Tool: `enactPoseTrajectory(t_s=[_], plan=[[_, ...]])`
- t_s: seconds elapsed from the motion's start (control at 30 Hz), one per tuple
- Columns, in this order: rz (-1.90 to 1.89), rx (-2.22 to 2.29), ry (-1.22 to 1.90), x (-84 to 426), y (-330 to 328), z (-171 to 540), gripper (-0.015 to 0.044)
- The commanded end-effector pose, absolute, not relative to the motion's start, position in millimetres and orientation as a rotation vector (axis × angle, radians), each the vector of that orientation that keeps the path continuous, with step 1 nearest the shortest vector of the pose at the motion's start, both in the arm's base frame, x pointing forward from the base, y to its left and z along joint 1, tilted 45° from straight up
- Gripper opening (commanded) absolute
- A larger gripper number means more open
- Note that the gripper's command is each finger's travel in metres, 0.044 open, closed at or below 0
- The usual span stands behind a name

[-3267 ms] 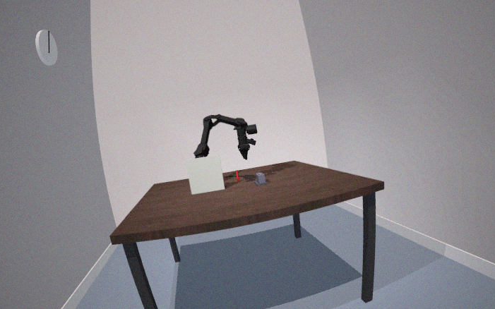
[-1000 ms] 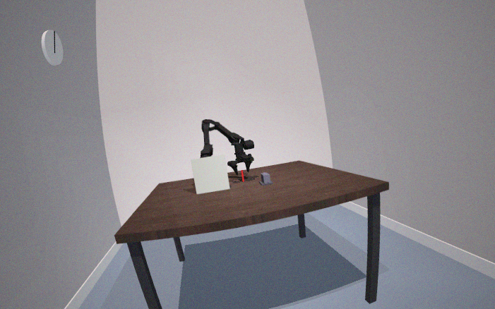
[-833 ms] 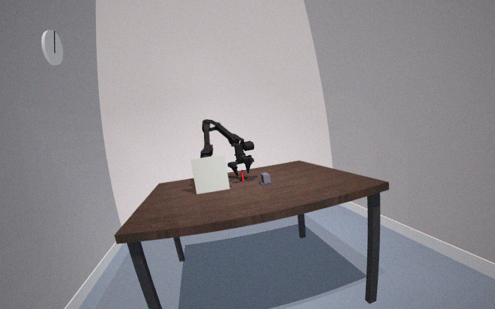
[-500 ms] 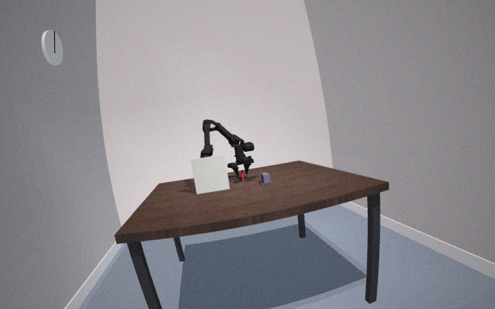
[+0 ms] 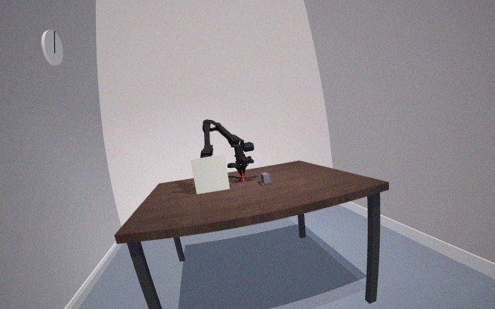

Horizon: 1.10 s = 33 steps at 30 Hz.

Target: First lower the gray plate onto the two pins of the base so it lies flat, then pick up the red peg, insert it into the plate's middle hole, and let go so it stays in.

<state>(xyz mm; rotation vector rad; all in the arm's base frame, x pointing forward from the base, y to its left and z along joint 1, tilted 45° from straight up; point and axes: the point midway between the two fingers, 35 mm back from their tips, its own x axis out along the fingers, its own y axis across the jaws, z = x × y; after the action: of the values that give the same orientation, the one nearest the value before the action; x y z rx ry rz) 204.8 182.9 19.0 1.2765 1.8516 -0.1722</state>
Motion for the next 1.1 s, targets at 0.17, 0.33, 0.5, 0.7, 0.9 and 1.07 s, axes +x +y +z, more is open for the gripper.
enactPoseTrajectory(t_s=[0.17,0.33,0.5,0.7,0.9,1.07], plan=[[-0.183,1.274,1.849,206.9,177.2,22.0,0.0000],[-0.187,1.270,1.846,211.2,166.0,30.8,0.0000],[-0.191,1.267,1.844,214.9,154.2,40.1,0.0000],[-0.192,1.265,1.843,218.4,139.9,51.8,0.0000],[-0.192,1.266,1.844,221.0,125.3,63.9,0.0000],[-0.201,1.271,1.858,219.8,124.5,61.0,0.0000]])
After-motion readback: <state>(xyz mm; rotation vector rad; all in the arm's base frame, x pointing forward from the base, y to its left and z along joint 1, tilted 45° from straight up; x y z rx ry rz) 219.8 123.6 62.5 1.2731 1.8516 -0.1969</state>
